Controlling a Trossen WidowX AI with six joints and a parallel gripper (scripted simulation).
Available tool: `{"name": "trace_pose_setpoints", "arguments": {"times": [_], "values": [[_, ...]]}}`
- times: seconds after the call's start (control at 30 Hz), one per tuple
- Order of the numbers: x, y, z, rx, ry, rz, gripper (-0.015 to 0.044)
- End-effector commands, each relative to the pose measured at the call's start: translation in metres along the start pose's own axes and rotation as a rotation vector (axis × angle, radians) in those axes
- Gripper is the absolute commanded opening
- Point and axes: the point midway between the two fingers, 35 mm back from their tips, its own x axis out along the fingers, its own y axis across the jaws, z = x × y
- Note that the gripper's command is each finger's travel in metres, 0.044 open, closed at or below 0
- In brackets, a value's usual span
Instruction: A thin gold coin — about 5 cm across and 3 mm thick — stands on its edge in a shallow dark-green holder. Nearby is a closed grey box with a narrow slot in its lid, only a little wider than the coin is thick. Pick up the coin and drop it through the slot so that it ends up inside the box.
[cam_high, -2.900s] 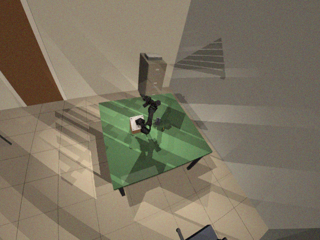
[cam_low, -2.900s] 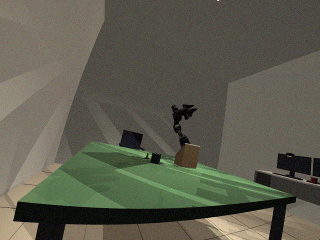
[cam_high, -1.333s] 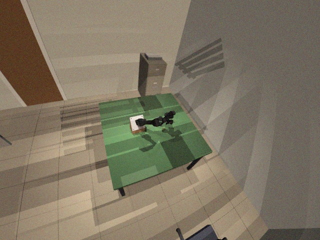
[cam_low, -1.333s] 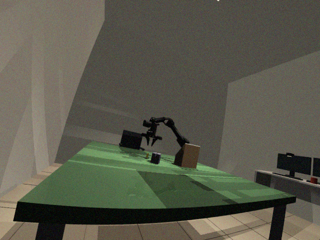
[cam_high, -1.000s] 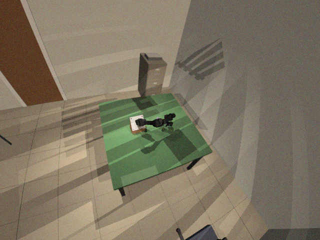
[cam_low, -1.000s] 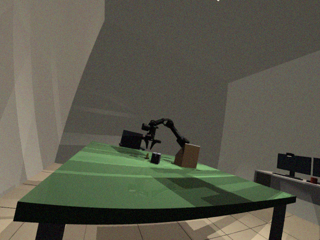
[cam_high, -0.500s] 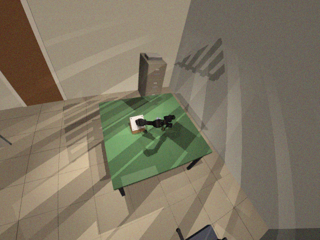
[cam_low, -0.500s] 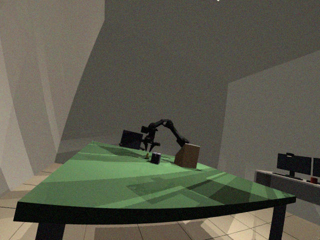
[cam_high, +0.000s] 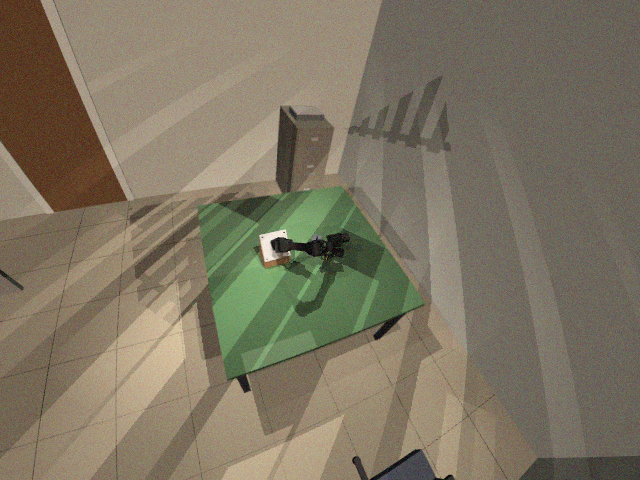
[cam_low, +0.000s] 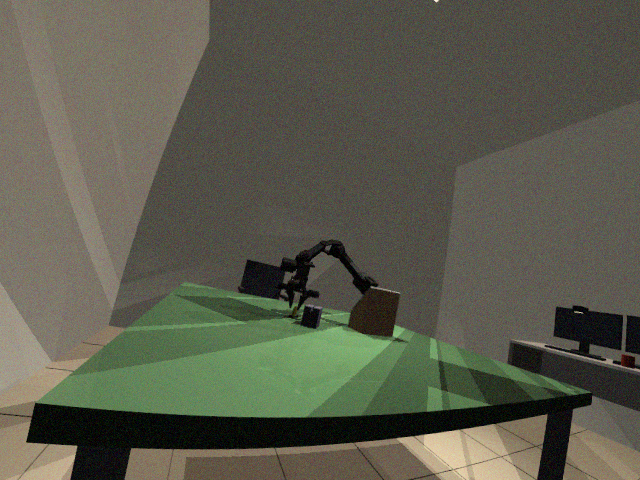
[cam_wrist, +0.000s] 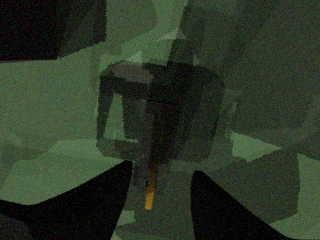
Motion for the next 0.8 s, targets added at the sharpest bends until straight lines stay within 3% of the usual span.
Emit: {"name": "trace_pose_setpoints", "arguments": {"times": [0.0, 0.43, 0.6, 0.77], "values": [[0.008, 0.004, -0.001, -0.011, 0.004, 0.009, 0.0161], [0.023, 0.005, -0.002, -0.012, 0.006, 0.007, 0.0161], [0.023, 0.005, -0.002, -0.012, 0.006, 0.007, 0.0029], [0.023, 0.005, -0.002, -0.012, 0.006, 0.007, 0.0000]]}}
